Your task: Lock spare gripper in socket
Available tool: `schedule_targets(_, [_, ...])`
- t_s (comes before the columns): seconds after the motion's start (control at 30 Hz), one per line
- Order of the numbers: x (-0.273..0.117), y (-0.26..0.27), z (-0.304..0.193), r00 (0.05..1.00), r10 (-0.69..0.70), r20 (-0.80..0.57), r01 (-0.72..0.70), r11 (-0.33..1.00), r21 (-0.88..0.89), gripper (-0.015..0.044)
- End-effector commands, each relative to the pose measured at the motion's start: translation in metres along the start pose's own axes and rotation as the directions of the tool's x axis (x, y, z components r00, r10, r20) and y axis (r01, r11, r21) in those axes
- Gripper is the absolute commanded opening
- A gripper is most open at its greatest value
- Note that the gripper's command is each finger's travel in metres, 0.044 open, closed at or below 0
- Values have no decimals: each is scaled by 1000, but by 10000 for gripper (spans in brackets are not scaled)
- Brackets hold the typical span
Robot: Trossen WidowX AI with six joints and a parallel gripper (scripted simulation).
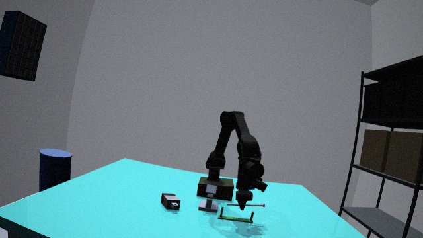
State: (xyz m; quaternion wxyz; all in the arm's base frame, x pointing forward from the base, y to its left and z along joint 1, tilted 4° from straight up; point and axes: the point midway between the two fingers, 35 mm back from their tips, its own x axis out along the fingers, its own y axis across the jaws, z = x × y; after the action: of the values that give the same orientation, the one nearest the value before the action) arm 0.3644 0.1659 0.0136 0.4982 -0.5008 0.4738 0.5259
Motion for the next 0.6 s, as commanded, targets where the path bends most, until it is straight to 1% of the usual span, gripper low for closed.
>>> schedule_targets(0.0, [-6, -2, -12, 1000, -3, 1, 3, 1000, 1, 0])
schedule_targets(0.33, [-17, -5, -38, 1000, -3, -1, 3, 1000, 4, 0])
schedule_targets(0.57, [-9, -5, -39, 1000, -2, -1, 2, 1000, 3, 0])
